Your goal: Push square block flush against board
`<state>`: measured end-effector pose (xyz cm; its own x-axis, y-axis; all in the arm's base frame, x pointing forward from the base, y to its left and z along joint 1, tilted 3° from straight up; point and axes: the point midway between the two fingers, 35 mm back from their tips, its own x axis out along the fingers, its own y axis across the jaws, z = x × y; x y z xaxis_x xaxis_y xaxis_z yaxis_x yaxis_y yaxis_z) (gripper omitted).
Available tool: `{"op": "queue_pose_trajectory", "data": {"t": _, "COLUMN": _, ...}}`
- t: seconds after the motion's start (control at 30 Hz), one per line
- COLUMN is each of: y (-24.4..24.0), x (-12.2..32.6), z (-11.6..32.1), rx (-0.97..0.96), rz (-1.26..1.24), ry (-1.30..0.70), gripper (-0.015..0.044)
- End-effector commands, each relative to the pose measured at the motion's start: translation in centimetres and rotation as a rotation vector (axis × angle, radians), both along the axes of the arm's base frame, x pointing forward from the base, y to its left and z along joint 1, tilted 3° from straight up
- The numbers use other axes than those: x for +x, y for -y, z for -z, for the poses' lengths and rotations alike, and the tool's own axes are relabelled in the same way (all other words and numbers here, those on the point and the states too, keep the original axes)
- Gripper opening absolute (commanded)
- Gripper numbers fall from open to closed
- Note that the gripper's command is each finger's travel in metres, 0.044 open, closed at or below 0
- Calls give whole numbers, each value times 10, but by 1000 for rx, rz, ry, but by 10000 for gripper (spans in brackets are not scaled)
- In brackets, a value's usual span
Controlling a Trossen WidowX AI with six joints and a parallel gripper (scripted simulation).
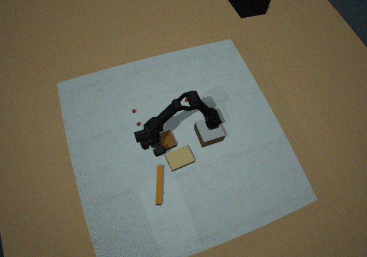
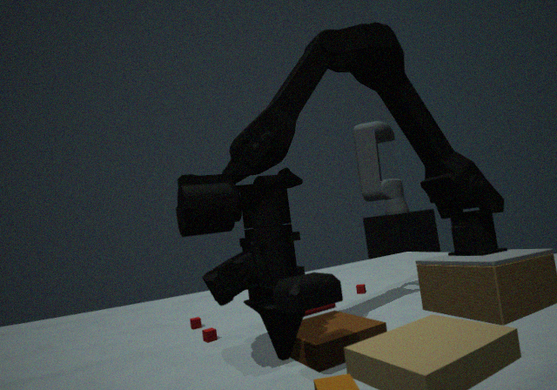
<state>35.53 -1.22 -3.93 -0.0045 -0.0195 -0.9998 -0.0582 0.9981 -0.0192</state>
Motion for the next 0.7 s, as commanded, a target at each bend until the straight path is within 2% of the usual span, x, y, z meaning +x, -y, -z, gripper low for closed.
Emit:
{"op": "queue_pose_trajectory", "data": {"t": 0.0, "y": 1, "x": -6, "z": -1, "rx": -3, "rz": -4, "ry": 0, "gripper": 0}}
{"op": "queue_pose_trajectory", "data": {"t": 0.37, "y": 2, "x": -20, "z": -1, "rx": -3, "rz": -4, "ry": -2, "gripper": 0}}
{"op": "queue_pose_trajectory", "data": {"t": 0.67, "y": 1, "x": -9, "z": -1, "rx": -3, "rz": -4, "ry": -1, "gripper": 0}}
